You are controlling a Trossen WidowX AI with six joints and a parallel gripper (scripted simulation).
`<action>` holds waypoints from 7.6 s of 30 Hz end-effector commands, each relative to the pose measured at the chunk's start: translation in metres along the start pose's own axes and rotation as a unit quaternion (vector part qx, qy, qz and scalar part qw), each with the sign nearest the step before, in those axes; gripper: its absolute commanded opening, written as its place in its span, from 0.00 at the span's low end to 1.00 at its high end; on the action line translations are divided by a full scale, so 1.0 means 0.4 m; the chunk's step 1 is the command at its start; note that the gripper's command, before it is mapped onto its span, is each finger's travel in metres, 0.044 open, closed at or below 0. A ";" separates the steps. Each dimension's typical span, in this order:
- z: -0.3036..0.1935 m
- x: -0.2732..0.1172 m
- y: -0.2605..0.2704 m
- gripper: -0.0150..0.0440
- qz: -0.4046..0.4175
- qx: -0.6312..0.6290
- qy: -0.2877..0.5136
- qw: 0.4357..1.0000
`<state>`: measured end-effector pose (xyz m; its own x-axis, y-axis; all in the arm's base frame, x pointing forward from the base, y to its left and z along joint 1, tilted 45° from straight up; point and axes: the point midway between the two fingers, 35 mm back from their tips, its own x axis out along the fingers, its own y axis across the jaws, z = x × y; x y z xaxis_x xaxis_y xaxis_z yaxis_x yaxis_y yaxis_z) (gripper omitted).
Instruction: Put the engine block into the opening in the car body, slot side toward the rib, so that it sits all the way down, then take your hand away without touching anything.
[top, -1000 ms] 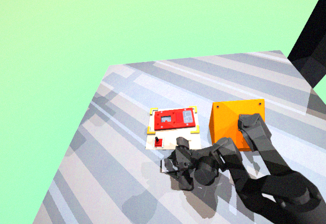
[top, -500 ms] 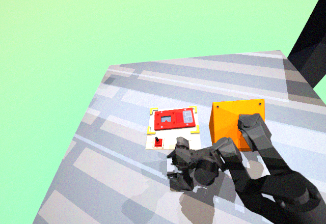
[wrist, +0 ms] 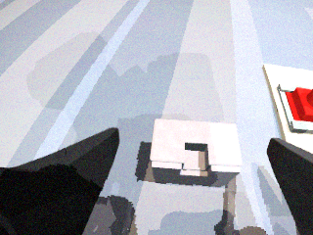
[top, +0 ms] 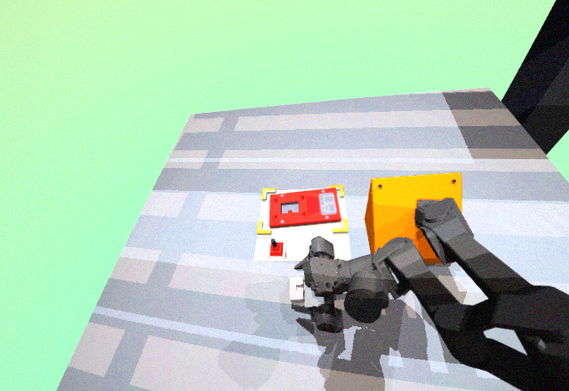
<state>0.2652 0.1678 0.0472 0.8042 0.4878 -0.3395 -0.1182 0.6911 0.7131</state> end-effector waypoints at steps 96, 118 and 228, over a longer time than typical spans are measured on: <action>0.073 0.038 -0.006 1.00 -0.002 -0.006 0.483 0.876; 0.029 0.063 -0.005 0.64 -0.001 -0.006 0.483 0.876; 0.213 -0.114 -0.003 0.25 -0.003 -0.006 0.128 0.992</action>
<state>0.2801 0.0987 0.1161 0.6124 0.6123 -0.5002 -0.1244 0.6994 0.7038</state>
